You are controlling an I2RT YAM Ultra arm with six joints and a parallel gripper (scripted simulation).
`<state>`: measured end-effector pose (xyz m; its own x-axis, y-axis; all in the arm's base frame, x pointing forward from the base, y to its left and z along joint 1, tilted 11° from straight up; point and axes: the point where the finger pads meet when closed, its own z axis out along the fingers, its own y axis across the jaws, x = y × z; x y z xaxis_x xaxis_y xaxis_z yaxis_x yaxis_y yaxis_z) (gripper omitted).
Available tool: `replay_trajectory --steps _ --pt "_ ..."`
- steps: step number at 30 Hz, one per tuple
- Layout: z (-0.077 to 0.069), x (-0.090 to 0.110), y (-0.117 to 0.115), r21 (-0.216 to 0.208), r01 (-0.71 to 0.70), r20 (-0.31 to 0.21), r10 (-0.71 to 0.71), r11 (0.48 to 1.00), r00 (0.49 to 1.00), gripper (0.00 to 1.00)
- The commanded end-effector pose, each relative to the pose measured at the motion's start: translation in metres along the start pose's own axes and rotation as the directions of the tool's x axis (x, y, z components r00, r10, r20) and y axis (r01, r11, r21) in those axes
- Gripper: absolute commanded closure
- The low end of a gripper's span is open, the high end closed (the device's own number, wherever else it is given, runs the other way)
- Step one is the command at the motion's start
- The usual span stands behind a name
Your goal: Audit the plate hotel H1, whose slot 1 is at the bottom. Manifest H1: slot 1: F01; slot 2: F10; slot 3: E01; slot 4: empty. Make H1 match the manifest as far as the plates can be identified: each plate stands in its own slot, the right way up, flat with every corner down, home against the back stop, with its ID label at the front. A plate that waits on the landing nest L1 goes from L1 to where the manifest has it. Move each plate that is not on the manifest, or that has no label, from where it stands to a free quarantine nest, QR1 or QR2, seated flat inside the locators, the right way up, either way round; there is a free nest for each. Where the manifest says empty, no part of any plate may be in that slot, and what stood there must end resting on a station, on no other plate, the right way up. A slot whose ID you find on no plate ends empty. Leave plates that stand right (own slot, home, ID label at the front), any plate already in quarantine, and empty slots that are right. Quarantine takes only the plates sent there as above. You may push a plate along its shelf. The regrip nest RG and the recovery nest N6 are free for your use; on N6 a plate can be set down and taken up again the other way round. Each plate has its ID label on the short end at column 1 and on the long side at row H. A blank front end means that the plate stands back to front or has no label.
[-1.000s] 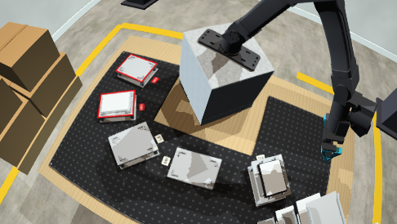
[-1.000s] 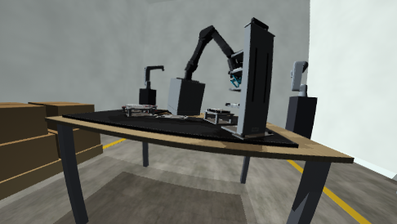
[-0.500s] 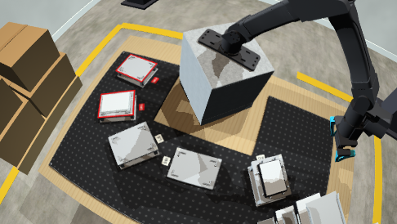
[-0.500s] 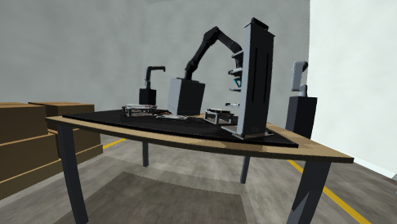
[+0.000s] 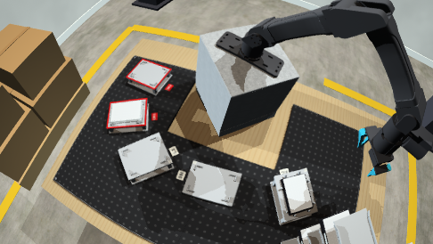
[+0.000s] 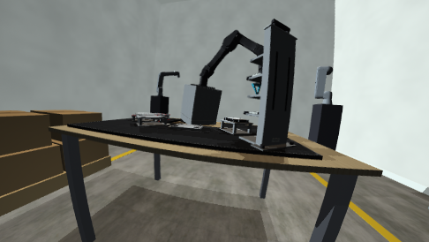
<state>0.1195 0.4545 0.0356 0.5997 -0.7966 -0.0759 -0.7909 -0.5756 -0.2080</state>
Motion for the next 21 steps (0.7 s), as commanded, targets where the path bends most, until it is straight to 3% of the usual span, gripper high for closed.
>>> replay_trajectory --steps 1,3,21 --pt "-0.009 0.001 0.002 -0.017 0.058 -0.012 -0.059 0.998 0.998 0.0" --pt "-0.009 0.001 0.002 -0.017 0.058 -0.012 -0.059 0.998 0.998 0.0" --pt "0.045 0.002 0.003 -0.017 0.058 -0.012 -0.059 0.998 0.998 0.0"
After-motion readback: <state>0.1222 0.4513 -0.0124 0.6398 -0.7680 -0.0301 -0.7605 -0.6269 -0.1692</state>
